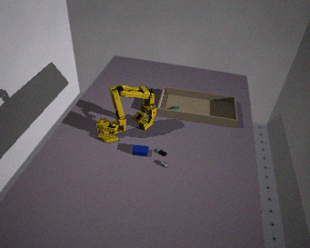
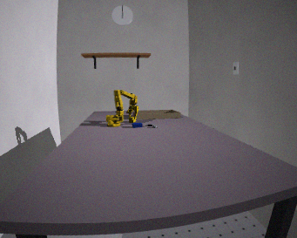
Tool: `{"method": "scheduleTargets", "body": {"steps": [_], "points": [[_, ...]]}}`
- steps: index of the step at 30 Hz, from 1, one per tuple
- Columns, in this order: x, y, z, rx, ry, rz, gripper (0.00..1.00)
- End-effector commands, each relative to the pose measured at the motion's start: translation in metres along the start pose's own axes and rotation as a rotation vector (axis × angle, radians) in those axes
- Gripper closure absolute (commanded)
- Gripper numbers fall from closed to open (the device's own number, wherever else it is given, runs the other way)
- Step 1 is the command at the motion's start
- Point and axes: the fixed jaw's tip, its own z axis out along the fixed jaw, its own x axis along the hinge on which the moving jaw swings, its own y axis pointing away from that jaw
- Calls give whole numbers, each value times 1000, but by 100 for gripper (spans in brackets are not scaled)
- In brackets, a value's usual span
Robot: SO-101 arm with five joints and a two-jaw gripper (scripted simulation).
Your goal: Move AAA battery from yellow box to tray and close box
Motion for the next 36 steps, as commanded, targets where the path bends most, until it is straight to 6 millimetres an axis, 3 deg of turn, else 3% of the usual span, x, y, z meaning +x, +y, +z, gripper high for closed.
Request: {"method": "scheduleTargets", "body": {"steps": [1,36], "points": [[7,1,-4,-12,37,-17,79],[7,1,0,-12,37,-17,79]]}}
